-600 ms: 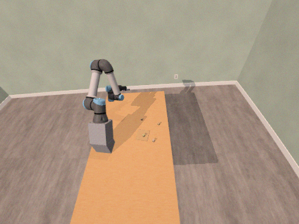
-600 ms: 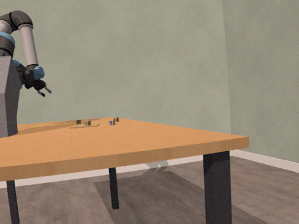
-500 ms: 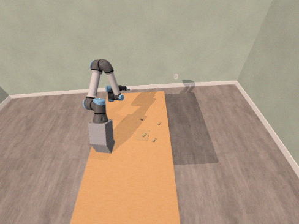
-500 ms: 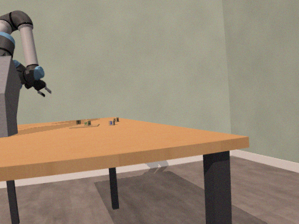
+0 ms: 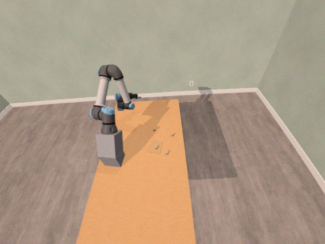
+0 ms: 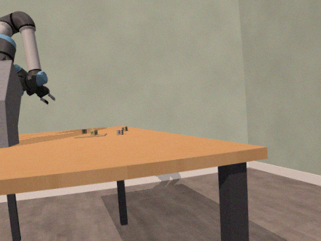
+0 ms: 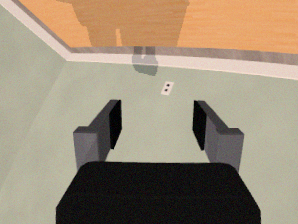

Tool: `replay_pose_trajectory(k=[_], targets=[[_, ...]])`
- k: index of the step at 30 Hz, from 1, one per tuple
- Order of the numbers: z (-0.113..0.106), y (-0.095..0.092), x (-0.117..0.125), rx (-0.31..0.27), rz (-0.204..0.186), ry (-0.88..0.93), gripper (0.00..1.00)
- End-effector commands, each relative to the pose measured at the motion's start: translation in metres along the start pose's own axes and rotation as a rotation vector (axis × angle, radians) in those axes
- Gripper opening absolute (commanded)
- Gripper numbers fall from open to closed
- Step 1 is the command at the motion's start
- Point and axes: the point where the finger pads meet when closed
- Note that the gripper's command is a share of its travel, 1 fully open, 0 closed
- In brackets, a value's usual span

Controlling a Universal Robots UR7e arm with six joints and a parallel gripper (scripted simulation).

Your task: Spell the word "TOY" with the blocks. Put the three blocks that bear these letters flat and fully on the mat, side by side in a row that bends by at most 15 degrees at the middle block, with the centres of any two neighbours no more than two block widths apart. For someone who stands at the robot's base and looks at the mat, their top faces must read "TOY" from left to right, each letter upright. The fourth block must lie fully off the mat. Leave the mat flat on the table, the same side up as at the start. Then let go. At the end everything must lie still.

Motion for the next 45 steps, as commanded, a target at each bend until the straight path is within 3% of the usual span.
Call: replay_pose_trajectory(k=[1,7,14,16,24,31,33,36,45], targets=[[-0.001,0.0,0.0,-0.001,0.0,0.0,1.0],[0.005,0.004,-0.004,0.019,0.002,-0.019,1.0],[0.03,0.019,-0.022,0.111,0.004,-0.103,1.0],[0.03,0.019,-0.022,0.111,0.004,-0.103,1.0],[0.082,0.042,-0.062,0.301,-0.014,-0.249,1.0],[0.129,0.05,-0.1,0.471,-0.056,-0.352,1.0],[0.129,0.05,-0.1,0.471,-0.056,-0.352,1.0],[0.158,0.05,-0.123,0.574,-0.094,-0.401,1.0],[0.22,0.034,-0.174,0.79,-0.216,-0.467,1.0]])
Point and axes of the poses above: the point where the finger pads meet when closed, its own y axis out along the fingers, its own x axis across the jaws, z = x × y, and after that the axes turned 4 degrees about -y, right-handed
